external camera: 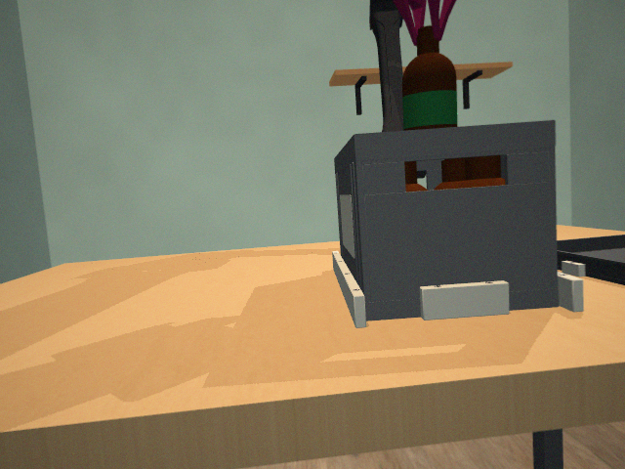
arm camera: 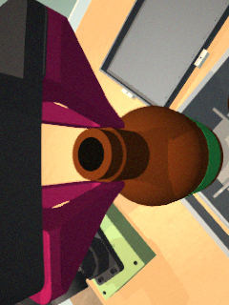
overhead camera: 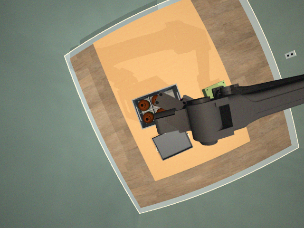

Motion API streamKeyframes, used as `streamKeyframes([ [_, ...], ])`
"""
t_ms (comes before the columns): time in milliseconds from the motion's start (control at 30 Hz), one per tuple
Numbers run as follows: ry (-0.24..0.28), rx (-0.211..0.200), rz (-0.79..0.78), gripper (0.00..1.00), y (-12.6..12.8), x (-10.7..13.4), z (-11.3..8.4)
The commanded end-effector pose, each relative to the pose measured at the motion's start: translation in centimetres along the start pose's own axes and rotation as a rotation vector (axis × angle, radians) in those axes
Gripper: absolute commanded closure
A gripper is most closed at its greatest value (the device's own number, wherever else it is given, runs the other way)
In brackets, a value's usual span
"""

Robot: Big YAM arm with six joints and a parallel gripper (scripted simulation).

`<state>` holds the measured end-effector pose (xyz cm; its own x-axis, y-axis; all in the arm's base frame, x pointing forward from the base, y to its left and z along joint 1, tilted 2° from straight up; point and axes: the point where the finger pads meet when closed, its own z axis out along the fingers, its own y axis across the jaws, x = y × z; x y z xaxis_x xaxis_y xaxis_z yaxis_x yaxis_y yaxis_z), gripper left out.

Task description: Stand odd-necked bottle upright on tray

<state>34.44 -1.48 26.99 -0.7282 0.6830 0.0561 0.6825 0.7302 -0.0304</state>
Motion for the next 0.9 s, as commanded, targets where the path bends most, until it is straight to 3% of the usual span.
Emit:
streamKeyframes([
  [0,-0.064,-0.052,0.000,1.00,0.69,-1.57,-3.93],
  [867,-0.063,-0.051,0.000,1.00,0.81,-1.71,-3.99],
])
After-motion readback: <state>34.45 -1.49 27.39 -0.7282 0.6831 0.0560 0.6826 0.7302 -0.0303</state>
